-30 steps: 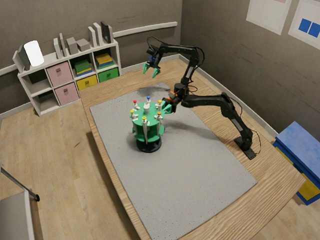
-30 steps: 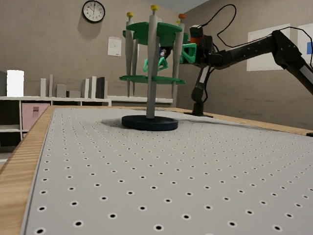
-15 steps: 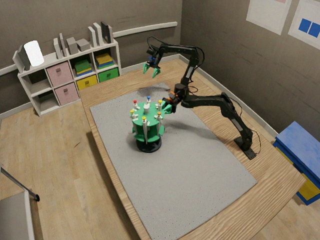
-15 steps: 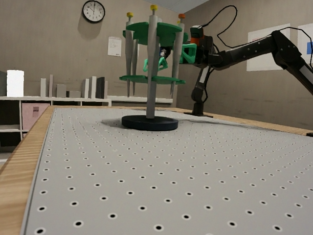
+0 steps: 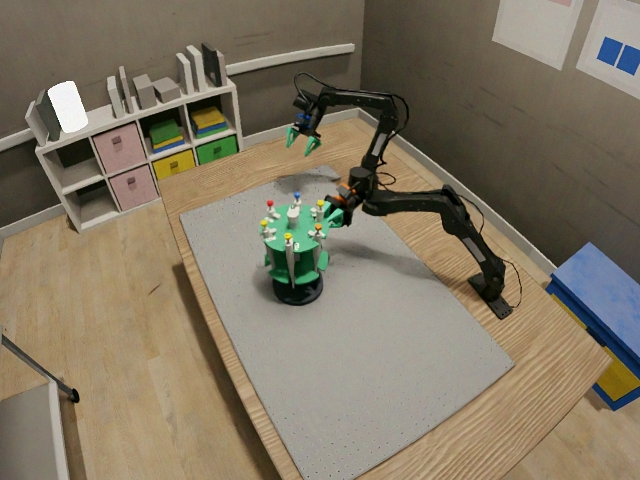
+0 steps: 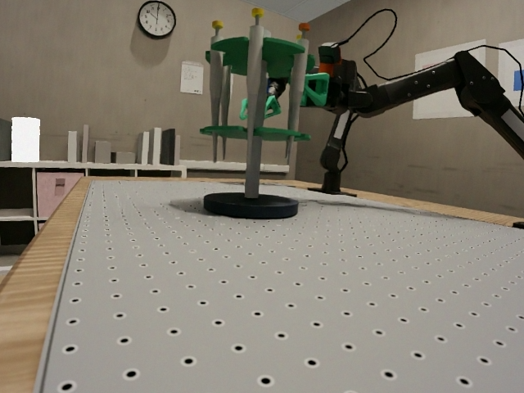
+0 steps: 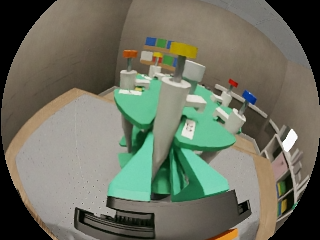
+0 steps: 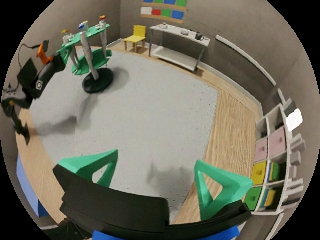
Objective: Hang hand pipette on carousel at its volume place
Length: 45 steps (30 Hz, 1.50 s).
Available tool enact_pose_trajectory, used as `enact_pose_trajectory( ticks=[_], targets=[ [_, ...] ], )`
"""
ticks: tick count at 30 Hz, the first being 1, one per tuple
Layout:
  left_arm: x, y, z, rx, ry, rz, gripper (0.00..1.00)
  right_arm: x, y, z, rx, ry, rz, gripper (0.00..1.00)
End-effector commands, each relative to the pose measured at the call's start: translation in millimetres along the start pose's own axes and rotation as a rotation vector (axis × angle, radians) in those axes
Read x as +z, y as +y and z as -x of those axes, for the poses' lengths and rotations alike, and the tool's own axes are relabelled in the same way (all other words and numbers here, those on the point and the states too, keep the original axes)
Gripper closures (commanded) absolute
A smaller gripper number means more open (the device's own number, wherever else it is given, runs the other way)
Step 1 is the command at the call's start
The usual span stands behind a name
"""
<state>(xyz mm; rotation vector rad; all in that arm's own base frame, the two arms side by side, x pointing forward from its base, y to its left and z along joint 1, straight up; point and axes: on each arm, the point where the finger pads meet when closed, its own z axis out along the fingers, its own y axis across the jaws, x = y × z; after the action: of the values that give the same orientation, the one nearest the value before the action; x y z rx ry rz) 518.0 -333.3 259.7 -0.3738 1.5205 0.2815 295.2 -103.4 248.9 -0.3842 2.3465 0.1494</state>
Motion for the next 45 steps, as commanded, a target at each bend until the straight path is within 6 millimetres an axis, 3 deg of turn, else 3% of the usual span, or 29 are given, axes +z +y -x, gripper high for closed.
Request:
enact_pose_trajectory(
  ticks=[1, 37, 41, 45],
  targets=[
    [0.1, 6.3, 27.8, -0.068, -0.025, 0.016, 0.88, -1.2, -3.6, 4.5, -0.008, -0.023, 0.002, 0.00],
    [2.0, 5.9, 28.8, -0.031, -0.014, 0.013, 0.88, -1.2, -3.6, 4.5, -0.008, -0.023, 0.002, 0.00],
    [2.6, 7.5, 9.9, 0.010, -0.002, 0.014, 0.88, -1.2, -3.6, 4.5, -0.008, -0.023, 0.002, 0.00],
    [3.8, 6.8, 9.1, 0.003, -0.004, 0.013, 0.88, -1.2, -3.6, 4.5, -0.008, -0.023, 0.002, 0.00]
  ],
)
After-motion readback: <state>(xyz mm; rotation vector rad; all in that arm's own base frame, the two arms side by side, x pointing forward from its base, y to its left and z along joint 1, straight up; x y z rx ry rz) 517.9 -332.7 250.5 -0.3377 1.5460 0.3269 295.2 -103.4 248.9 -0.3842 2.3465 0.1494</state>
